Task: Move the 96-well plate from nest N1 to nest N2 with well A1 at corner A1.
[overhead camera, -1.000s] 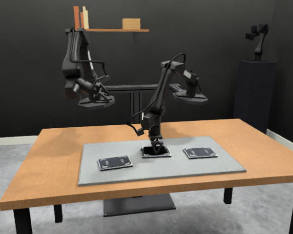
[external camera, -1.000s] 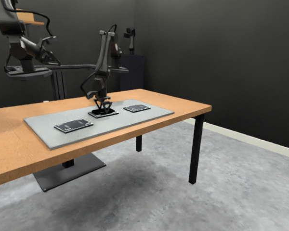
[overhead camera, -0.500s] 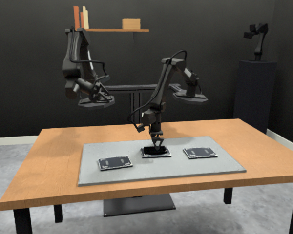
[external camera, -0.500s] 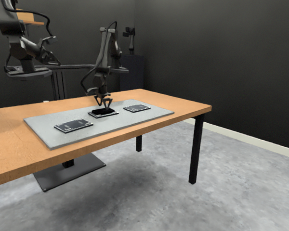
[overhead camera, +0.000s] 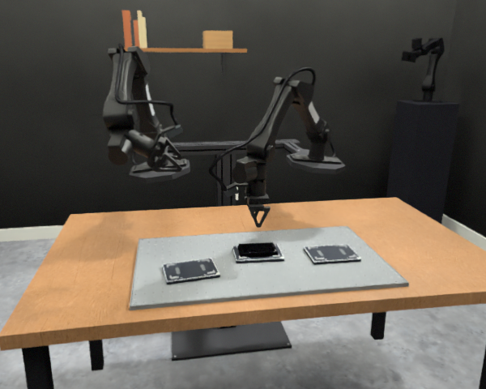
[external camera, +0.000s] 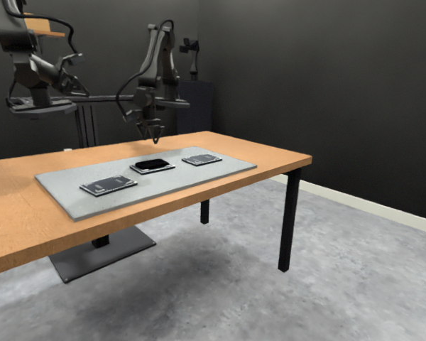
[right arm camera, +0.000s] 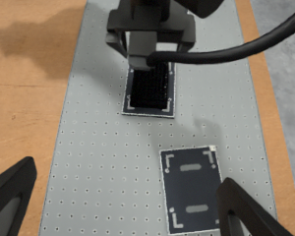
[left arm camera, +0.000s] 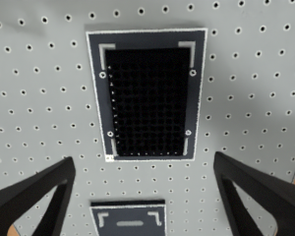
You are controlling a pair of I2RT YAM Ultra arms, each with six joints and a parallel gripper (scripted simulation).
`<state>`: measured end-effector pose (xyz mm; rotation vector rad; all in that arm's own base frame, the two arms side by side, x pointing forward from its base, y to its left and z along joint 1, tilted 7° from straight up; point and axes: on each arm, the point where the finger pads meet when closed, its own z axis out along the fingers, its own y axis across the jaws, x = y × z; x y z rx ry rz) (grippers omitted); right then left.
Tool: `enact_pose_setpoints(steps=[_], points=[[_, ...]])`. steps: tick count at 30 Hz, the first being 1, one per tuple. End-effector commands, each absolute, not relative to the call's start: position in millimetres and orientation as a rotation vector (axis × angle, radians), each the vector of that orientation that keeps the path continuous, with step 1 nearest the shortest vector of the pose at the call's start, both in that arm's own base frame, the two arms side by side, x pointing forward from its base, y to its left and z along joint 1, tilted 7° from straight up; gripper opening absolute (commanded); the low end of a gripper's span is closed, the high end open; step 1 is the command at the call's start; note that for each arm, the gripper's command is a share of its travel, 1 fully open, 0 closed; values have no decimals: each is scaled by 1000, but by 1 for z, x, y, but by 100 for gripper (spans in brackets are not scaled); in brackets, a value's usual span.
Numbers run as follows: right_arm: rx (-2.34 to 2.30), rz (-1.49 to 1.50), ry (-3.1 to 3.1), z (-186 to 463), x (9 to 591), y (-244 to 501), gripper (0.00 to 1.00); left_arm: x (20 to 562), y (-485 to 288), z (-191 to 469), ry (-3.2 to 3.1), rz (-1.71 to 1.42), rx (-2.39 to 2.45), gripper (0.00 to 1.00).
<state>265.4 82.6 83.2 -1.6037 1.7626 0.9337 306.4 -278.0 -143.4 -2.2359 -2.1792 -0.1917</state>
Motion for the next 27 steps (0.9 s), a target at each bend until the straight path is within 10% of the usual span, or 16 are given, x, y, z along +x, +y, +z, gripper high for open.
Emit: enact_pose_setpoints(steps=[1, 27], points=[[-1594, 928, 1742, 89, 273, 82, 100, 309, -277, -141, -2206, -192, -2214, 100], [-1612, 582, 2232, -43, 313, 128, 100, 350, -134, -88, -3280, -193, -1570, 100]])
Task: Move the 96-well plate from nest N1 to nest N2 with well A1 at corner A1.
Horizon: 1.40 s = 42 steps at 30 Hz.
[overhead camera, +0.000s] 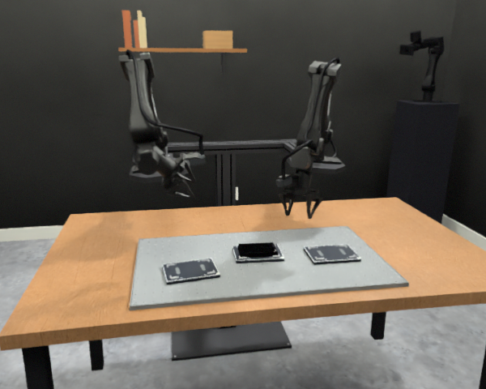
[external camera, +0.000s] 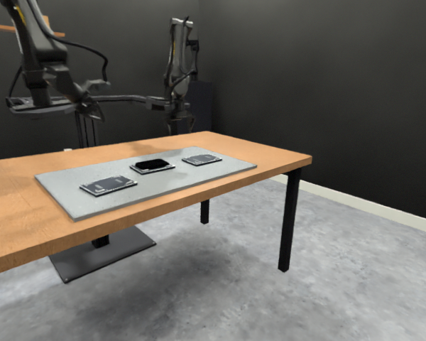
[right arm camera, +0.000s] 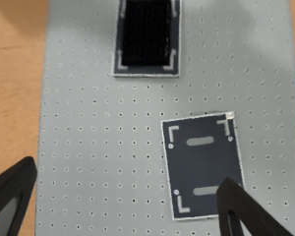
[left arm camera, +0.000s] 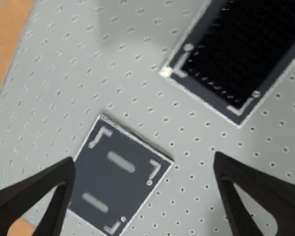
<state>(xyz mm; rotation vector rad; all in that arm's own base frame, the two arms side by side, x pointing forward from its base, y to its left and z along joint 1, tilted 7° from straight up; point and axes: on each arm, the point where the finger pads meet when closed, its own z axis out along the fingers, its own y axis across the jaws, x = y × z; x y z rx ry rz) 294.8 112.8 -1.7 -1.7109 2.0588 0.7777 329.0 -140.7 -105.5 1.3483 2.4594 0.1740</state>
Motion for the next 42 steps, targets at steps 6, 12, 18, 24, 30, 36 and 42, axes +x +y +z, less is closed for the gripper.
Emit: enact_pose_setpoints(steps=[6, 12, 18, 24, 30, 36, 42], points=[[-1532, 429, 2350, -89, 309, 172, 100, 352, -84, -76, 2392, 135, 872, 100], [-1453, 353, 2388, -110, 303, 197, 100, 353, -56, -70, 2388, 131, 715, 100], [-1250, 269, 2403, -124, 305, 227, 100, 360, -24, -58, 2348, 116, 509, 100], [-1053, 259, 2386, -135, 290, 261, 100, 360, 16, -54, 2328, 104, 278, 100], [-946, 283, 2368, -139, 276, 279, 100, 361, 39, -50, 2304, 103, 147, 100], [-900, 313, 2361, -147, 252, 292, 100, 357, 61, -52, 2308, 115, 52, 100], [-941, 306, 2378, -153, 243, 289, 100, 356, 63, -53, 2312, 127, 48, 100]])
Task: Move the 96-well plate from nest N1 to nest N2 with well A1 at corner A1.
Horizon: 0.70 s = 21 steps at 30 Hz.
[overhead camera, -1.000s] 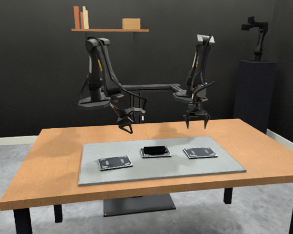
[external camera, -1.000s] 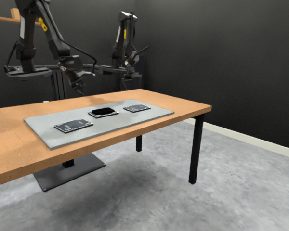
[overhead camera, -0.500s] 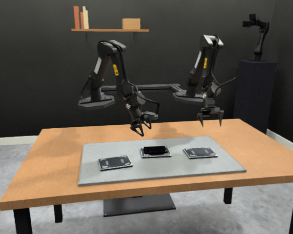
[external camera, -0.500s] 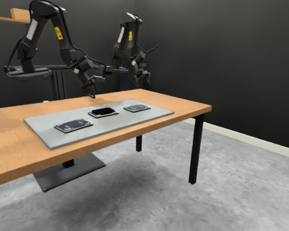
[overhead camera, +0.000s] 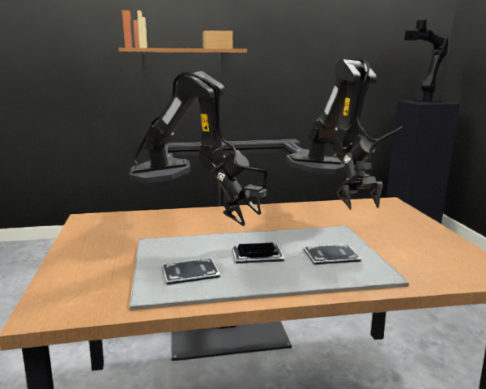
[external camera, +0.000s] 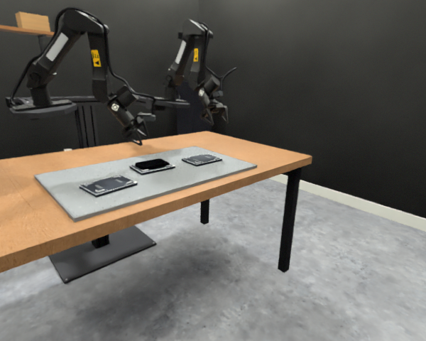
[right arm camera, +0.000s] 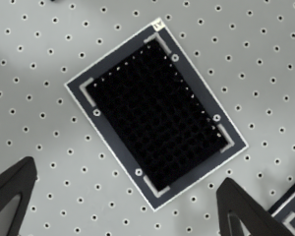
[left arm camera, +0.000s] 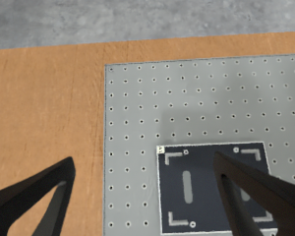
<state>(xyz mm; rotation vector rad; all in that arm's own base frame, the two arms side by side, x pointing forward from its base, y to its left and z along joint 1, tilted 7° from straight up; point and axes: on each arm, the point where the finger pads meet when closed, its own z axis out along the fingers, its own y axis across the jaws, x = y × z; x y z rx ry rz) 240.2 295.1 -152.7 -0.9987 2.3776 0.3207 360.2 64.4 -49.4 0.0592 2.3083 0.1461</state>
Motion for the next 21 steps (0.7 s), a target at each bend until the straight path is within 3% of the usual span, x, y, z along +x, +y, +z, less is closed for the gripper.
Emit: enact_pose_setpoints(steps=[1, 21], points=[[-941, 306, 2378, -153, 243, 289, 100, 356, 63, -53, 2312, 127, 48, 100], [-994, 290, 2398, -158, 240, 286, 100, 353, 58, -57, 2346, 111, 121, 100]])
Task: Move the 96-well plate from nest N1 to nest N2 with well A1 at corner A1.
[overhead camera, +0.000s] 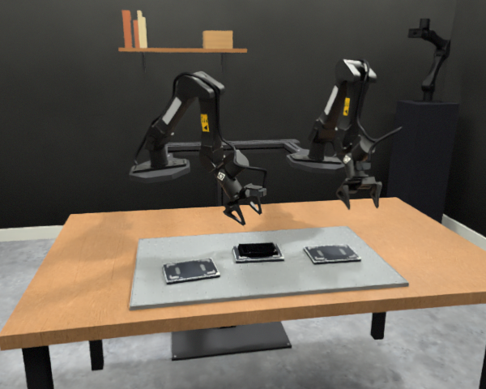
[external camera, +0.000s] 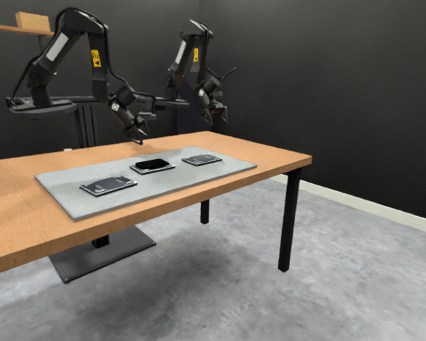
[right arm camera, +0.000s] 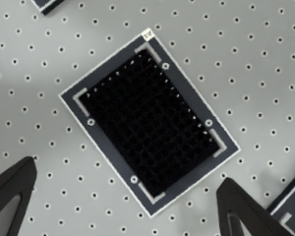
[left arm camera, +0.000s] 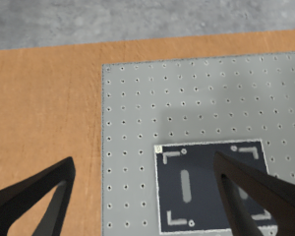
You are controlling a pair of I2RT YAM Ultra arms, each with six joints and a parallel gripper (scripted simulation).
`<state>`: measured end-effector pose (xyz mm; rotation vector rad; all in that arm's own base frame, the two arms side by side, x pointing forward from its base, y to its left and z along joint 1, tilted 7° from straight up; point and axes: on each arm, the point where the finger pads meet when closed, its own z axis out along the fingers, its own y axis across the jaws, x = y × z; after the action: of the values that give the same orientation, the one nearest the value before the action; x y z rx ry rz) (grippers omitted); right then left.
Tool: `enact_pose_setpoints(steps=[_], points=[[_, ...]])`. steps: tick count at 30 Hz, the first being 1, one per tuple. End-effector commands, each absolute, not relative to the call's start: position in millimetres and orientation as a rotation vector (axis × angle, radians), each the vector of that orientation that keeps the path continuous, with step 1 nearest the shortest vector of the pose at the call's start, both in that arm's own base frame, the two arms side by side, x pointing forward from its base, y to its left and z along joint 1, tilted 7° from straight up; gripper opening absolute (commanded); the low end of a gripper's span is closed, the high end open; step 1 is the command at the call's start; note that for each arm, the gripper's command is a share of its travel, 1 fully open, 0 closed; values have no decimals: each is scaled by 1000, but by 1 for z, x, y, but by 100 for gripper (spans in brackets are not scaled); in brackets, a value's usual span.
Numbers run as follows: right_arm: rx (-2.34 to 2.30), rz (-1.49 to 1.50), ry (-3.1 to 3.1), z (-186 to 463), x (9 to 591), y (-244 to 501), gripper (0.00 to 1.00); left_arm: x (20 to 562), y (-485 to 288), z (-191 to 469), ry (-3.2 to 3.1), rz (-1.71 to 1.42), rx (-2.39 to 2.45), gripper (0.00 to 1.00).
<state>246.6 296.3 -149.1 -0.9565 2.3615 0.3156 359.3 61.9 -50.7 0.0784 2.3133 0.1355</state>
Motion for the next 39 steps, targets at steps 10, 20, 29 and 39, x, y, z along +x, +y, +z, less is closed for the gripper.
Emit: enact_pose_setpoints(steps=[10, 20, 29, 39], points=[[-1312, 188, 2426, -167, 242, 286, 100, 342, 30, -67, 2458, -13, 628, 100], [-1543, 95, 2425, -175, 247, 286, 100, 329, 8, -59, 2431, -167, 983, 100], [-1823, -23, 2386, -181, 256, 290, 100, 311, -18, -24, 2258, -383, 1352, 100], [-2071, -123, 2332, -187, 260, 293, 100, 290, -40, 20, 2034, -576, 1573, 100]])
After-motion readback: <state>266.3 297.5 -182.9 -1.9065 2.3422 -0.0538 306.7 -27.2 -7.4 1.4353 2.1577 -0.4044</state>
